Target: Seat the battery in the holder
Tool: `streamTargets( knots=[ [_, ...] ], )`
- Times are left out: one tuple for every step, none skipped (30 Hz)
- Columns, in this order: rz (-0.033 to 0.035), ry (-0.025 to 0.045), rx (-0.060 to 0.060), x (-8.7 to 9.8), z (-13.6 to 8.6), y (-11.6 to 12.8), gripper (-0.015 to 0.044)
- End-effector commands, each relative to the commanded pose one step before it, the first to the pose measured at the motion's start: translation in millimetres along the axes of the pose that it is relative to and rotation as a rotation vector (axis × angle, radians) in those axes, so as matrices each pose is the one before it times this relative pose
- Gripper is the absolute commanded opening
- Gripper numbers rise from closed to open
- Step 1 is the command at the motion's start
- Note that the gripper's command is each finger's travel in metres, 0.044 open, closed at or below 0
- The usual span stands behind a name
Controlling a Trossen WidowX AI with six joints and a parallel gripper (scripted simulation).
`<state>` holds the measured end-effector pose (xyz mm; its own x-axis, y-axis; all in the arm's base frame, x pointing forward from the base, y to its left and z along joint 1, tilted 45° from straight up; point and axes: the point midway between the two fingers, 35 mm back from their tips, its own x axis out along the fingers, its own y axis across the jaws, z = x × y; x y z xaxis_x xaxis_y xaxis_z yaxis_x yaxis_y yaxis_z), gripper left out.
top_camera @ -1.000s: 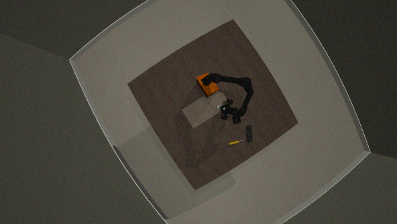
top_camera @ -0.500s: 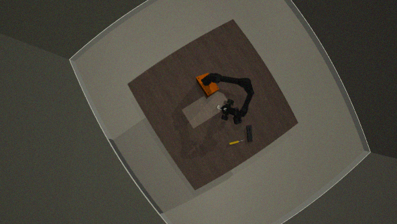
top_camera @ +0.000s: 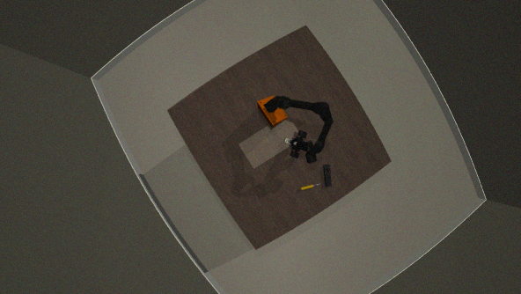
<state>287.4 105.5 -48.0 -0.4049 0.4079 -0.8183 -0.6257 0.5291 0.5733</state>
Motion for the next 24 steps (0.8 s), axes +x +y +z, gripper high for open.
streamTargets(
  knots=[
    [-0.01004, -0.04476, 0.0006, -0.19, 4.16, -3.2, 0.008],
    [-0.00059, -0.00629, 0.0006, 0.36, -0.1, -0.36, 0.008],
    [-0.00058, -0.00628, 0.0006, 0.35, -0.11, -0.36, 0.008],
    [0.00004, -0.00628, 0.0009, 0.38, -0.14, -0.2, 0.008],
    [0.00004, -0.00628, 0.0009, 0.37, -0.15, -0.2, 0.008],
    [0.00004, -0.00627, 0.0009, 0.37, -0.15, -0.19, 0.008],
    [-0.00006, -0.0063, 0.0005, 0.37, -0.11, -0.19, 0.008],
    [-0.00005, -0.0063, 0.0004, 0.36, -0.12, -0.18, 0.008],
    [-0.00005, -0.00629, 0.0004, 0.36, -0.12, -0.18, 0.008],
    [0.00011, -0.00627, 0.0002, 0.35, -0.13, -0.13, 0.008],
    [0.00011, -0.00627, 0.0002, 0.34, -0.13, -0.13, 0.008],
    [0.00011, -0.00626, 0.0002, 0.33, -0.13, -0.12, 0.008],
    [0.00015, -0.00634, 0.0002, 0.31, -0.15, -0.11, 0.008],
    [0.00015, -0.00633, 0.0002, 0.3, -0.15, -0.1, 0.008],
    [0.00015, -0.00632, 0.0002, 0.3, -0.16, -0.1, 0.008],
    [0.00015, -0.00632, 0.0001, 0.29, -0.16, -0.09, 0.008],
    [0.00015, -0.00631, 0.0001, 0.28, -0.16, -0.08, 0.008],
    [0.00015, -0.00631, 0.0001, 0.28, -0.17, -0.08, 0.008],
    [0.00019, -0.0062, 0.0001, 0.26, -0.17, -0.06, 0.008],
    [0.0002, -0.00619, 0.0001, 0.26, -0.17, -0.05, 0.008],
    [0.0002, -0.00618, 0.0001, 0.25, -0.18, -0.04, 0.008],
    [0.0002, -0.00618, 0.0001, 0.24, -0.18, -0.04, 0.008],
    [0.0002, -0.00617, 0.0001, 0.24, -0.18, -0.03, 0.008],
    [0.0002, -0.00617, 0.0, 0.23, -0.19, -0.03, 0.008]
  ],
)
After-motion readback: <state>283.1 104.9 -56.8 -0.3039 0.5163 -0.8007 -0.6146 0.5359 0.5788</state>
